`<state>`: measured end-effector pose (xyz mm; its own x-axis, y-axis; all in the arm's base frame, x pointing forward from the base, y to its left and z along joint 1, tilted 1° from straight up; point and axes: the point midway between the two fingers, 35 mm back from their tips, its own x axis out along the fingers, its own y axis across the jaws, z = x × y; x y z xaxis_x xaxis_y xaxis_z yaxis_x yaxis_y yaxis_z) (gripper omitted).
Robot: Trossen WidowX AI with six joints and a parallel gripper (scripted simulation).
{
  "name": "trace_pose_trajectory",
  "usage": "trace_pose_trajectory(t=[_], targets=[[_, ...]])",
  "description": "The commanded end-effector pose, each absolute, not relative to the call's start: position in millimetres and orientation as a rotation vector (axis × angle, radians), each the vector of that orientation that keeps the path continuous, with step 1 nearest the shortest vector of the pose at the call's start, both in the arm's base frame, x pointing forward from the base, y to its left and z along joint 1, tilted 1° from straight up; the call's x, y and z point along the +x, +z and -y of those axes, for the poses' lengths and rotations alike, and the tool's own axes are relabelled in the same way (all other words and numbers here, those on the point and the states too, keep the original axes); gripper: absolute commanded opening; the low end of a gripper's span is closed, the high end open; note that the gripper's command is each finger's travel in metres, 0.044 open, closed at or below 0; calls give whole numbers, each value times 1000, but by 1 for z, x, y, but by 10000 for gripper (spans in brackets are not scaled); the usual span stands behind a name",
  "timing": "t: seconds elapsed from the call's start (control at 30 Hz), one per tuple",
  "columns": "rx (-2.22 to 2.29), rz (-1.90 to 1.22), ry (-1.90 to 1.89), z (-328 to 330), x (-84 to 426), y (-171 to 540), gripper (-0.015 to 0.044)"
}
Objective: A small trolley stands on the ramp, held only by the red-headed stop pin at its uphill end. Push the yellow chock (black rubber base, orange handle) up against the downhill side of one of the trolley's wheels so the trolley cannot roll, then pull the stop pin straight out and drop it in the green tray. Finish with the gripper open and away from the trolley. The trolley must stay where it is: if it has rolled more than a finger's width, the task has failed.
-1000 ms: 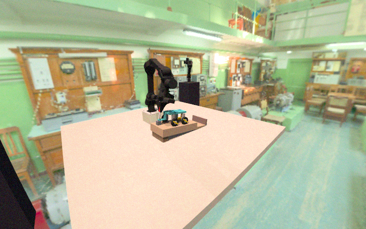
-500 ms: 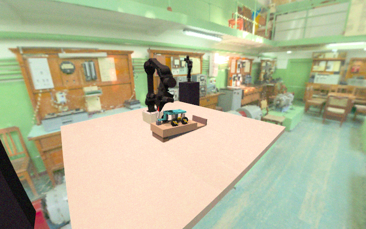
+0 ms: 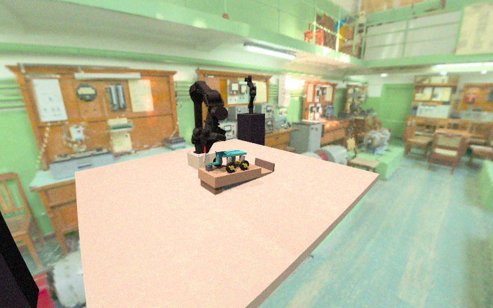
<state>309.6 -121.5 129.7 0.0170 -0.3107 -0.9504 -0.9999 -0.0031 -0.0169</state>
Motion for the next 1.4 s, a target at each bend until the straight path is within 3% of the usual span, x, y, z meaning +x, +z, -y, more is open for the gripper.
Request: trace_pose_trajectory(t=[0.0, 0.8, 1.37], targets=[[-1455, -1422, 1028, 124, 308, 132, 0], [-1453, -1427, 1034, 127, 229, 128, 0], [-1449, -1424, 1037, 83, 231, 119, 0]])
